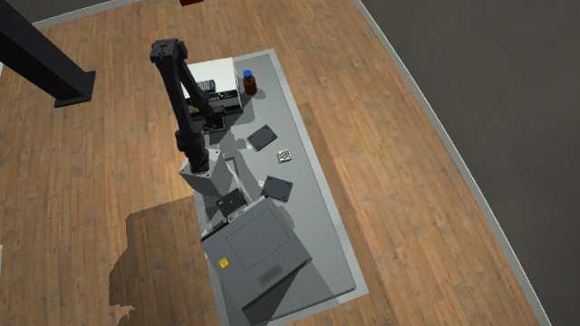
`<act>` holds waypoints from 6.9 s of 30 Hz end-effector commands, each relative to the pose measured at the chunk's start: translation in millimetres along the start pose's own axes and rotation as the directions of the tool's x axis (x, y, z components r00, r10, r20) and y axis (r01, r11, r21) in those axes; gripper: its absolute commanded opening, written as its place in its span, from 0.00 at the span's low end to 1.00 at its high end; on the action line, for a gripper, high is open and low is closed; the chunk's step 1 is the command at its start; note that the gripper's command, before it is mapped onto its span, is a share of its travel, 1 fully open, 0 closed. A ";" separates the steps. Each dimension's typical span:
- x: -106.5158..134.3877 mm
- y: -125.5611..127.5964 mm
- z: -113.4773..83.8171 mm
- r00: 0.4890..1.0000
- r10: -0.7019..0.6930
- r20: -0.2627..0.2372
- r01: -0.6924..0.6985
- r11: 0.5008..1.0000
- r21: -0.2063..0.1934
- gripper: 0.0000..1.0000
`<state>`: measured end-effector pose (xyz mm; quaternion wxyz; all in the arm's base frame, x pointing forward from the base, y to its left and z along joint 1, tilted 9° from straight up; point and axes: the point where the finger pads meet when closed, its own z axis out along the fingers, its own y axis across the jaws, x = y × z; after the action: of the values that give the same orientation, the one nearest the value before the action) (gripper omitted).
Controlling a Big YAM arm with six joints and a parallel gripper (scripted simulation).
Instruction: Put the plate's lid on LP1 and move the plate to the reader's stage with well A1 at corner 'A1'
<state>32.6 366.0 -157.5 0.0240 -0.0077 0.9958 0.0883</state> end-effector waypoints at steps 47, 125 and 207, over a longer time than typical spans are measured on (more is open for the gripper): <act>3.2 0.5 7.7 1.000 -0.018 -0.004 0.018 1.000 0.003 1.00; 2.3 7.3 -10.1 1.000 0.003 0.000 -0.003 1.000 -0.017 0.85; -62.9 -2.0 -15.8 0.982 -0.189 -0.010 0.190 0.982 0.023 0.85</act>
<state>93.2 361.5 -135.4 0.0304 -0.0652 0.9940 0.0821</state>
